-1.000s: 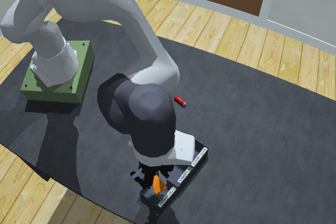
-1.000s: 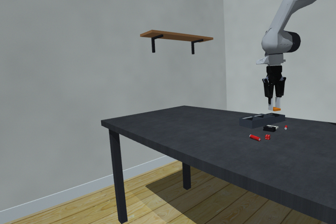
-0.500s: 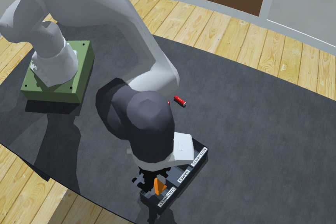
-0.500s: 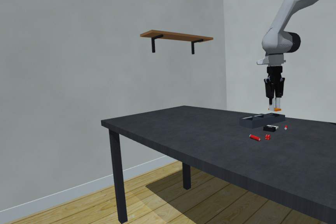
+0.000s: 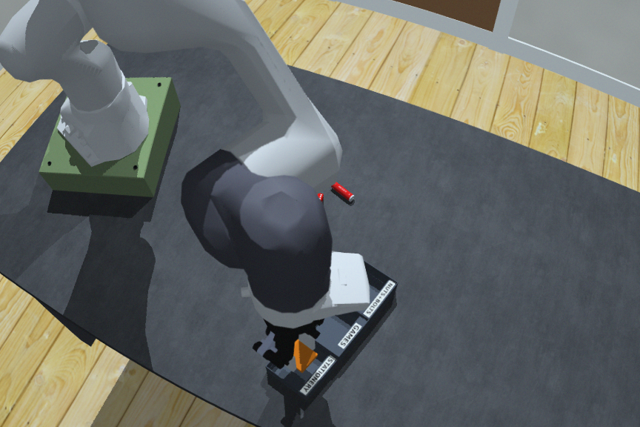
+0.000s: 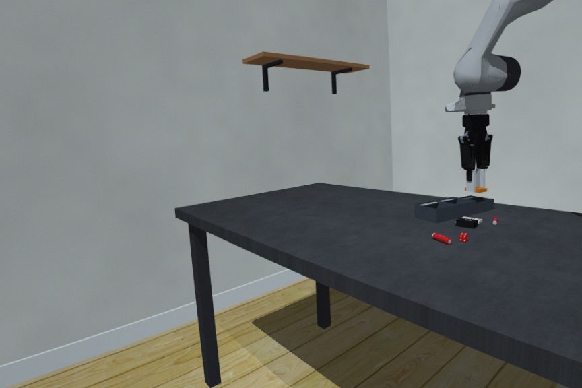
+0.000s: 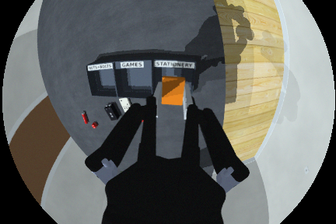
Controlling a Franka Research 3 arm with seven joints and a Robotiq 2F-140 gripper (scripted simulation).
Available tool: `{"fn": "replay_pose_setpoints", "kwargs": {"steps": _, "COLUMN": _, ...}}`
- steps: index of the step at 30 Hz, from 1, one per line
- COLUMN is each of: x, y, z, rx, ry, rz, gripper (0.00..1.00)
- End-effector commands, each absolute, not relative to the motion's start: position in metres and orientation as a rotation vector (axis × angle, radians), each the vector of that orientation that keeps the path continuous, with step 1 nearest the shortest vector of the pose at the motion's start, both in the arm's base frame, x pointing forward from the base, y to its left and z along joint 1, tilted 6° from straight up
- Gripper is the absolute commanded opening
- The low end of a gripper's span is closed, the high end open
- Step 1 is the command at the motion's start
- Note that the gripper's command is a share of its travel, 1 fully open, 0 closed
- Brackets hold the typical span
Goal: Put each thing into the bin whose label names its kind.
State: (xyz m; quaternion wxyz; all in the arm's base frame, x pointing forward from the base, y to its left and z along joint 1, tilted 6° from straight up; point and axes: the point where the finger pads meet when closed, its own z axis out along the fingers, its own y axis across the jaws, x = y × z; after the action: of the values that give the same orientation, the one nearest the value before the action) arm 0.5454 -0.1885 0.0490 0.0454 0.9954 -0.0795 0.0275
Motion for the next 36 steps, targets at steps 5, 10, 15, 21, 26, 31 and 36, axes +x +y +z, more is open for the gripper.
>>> {"fn": "replay_pose_setpoints", "kwargs": {"steps": 5, "x": 0.546, "y": -0.189, "z": 0.046, "rx": 3.042, "ry": -0.210, "rz": 0.081, "gripper": 0.21}}
{"fn": "replay_pose_setpoints", "kwargs": {"steps": 10, "x": 0.546, "y": -0.190, "z": 0.040, "rx": 3.042, "ry": -0.210, "rz": 0.081, "gripper": 0.21}}
{"fn": "replay_pose_setpoints", "kwargs": {"steps": 15, "x": 0.547, "y": -0.191, "z": 0.030, "rx": 3.042, "ry": -0.210, "rz": 0.081, "gripper": 0.21}}
{"fn": "replay_pose_setpoints", "kwargs": {"steps": 21, "x": 0.547, "y": -0.192, "z": 0.018, "rx": 3.042, "ry": -0.210, "rz": 0.081, "gripper": 0.21}}
{"fn": "replay_pose_setpoints", "kwargs": {"steps": 26, "x": 0.548, "y": -0.192, "z": 0.012, "rx": 3.042, "ry": -0.210, "rz": 0.081, "gripper": 0.21}}
{"fn": "replay_pose_setpoints", "kwargs": {"steps": 31, "x": 0.549, "y": -0.193, "z": 0.006, "rx": 3.042, "ry": -0.210, "rz": 0.081, "gripper": 0.21}}
{"fn": "replay_pose_setpoints", "kwargs": {"steps": 36, "x": 0.551, "y": -0.193, "z": 0.006, "rx": 3.042, "ry": -0.210, "rz": 0.081, "gripper": 0.21}}
